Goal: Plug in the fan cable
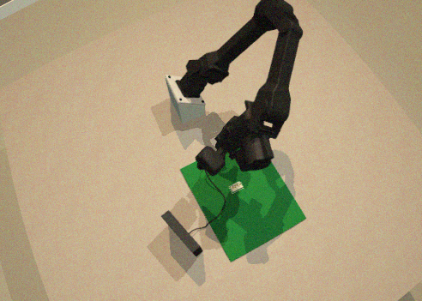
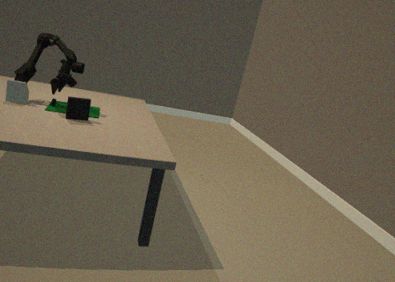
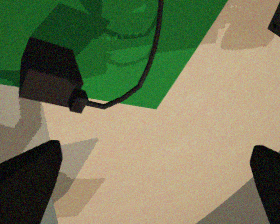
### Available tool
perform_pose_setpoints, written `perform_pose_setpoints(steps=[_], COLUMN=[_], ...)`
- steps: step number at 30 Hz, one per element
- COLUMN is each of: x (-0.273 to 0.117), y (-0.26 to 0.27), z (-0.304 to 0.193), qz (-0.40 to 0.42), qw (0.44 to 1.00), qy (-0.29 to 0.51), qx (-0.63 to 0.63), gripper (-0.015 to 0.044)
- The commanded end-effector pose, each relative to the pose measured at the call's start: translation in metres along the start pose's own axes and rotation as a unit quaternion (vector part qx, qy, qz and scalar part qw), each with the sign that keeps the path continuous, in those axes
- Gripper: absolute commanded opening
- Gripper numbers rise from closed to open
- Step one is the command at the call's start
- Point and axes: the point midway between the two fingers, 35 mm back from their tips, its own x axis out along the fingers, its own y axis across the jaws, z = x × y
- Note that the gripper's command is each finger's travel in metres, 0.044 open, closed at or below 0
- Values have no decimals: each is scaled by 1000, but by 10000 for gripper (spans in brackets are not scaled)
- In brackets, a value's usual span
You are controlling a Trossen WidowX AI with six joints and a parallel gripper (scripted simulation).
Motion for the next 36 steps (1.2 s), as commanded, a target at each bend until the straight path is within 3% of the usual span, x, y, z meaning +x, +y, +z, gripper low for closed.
perform_pose_setpoints(steps=[1, 13, 29, 36], x=[-40, -76, -75, -20], y=[-1, -4, -3, 19], z=[-19, -33, -32, -6], qz=[122, 89, 88, 86], qw=[948, 830, 828, 829], qy=[-126, -266, -268, -267], qx=[-267, -482, -484, -484], gripper=[440, 440, 440, 440])
